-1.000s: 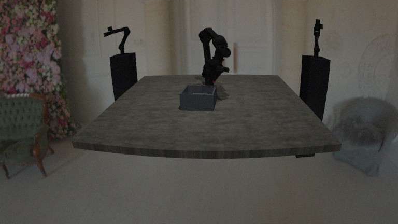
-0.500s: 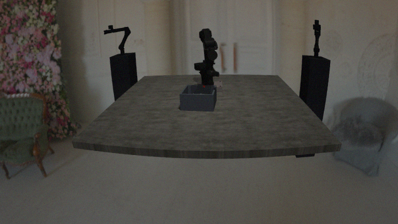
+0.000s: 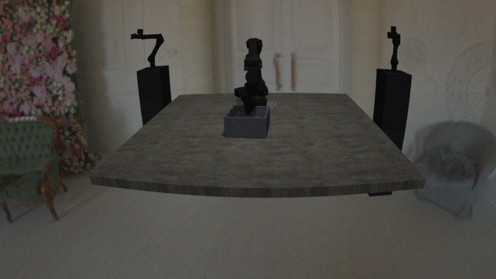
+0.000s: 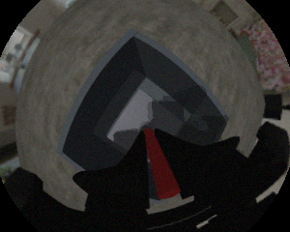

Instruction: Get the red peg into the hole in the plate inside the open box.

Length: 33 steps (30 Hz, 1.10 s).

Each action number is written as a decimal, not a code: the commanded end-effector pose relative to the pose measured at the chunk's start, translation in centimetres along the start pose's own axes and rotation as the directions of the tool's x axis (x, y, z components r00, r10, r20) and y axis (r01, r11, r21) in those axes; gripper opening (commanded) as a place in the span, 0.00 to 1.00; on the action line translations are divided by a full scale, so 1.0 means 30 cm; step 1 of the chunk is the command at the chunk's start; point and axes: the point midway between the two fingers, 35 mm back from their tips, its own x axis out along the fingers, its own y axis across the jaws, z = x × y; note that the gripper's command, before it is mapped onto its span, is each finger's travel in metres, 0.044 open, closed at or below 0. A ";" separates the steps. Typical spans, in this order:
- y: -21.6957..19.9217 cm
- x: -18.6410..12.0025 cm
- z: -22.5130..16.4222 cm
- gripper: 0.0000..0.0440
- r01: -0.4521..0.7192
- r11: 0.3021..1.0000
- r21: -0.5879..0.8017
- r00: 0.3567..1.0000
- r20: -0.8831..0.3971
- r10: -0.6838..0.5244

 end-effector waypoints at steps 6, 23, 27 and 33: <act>0.000 0.070 -0.004 0.30 -0.005 0.999 -0.053 0.998 -0.063 0.002; 0.093 0.021 0.108 0.91 -0.077 0.993 -0.089 0.989 -0.131 0.065; 0.130 0.003 0.129 1.00 -0.110 0.990 -0.090 0.984 -0.153 0.095; 0.194 -0.040 0.153 1.00 -0.165 0.981 -0.105 0.974 -0.174 0.145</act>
